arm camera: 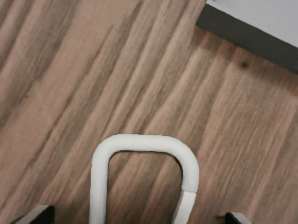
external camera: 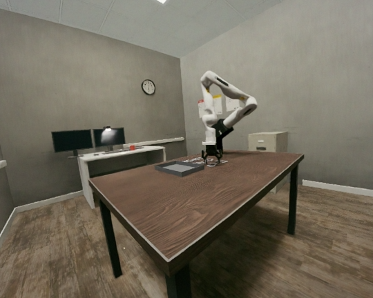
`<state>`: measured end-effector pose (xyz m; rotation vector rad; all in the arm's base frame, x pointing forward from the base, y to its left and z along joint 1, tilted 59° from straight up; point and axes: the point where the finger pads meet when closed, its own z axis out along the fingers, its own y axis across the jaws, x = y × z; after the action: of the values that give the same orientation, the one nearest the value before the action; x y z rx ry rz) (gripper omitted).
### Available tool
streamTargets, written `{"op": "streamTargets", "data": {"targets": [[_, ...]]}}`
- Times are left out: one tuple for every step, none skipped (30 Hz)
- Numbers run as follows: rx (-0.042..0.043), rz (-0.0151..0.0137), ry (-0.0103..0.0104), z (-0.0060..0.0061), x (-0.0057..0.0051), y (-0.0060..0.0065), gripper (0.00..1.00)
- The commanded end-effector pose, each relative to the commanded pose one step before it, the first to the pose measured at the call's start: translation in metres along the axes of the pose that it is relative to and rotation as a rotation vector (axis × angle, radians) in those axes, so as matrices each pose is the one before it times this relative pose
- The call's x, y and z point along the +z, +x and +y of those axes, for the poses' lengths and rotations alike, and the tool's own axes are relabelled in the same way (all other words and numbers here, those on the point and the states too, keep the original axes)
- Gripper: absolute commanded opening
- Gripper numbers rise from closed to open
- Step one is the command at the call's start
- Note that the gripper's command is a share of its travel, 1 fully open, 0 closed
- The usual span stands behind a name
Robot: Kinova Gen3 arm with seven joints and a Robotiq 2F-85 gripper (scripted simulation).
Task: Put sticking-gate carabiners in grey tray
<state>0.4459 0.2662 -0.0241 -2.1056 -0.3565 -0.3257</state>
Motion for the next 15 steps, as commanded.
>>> {"op": "streamTargets", "data": {"targets": [[-0.00002, 0.00137, -0.00104, 0.00044, -0.00068, 0.00061, 1.0], [0.0, 0.0, 0.0, 0.0, 0.0, 0.0, 1.0], [0.0, 0.0, 0.0, 0.0, 0.0, 0.0, 1.0], [0.0, 0.0, 0.0, 0.0, 0.0, 0.0, 1.0], [0.0, 0.0, 0.0, 0.0, 0.0, 0.0, 1.0], [0.0, 0.0, 0.0, 0.0, 0.0, 0.0, 1.0], [0.0, 0.0, 0.0, 0.0, 0.0, 0.0, 1.0], [0.0, 0.0, 0.0, 0.0, 0.0, 0.0, 1.0], [0.0, 0.0, 0.0, 0.0, 0.0, 0.0, 1.0], [0.0, 0.0, 0.0, 0.0, 0.0, 0.0, 1.0], [0.0, 0.0, 0.0, 0.0, 0.0, 0.0, 1.0], [0.0, 0.0, 0.0, 0.0, 0.0, 0.0, 1.0], [0.0, 0.0, 0.0, 0.0013, -0.06995, -0.00235, 1.0], [0.0, 0.0, 0.0, 0.0, -0.00003, 0.0, 1.0], [0.0, 0.0, 0.0, -0.00002, -0.00038, -0.00005, 1.0]]}}
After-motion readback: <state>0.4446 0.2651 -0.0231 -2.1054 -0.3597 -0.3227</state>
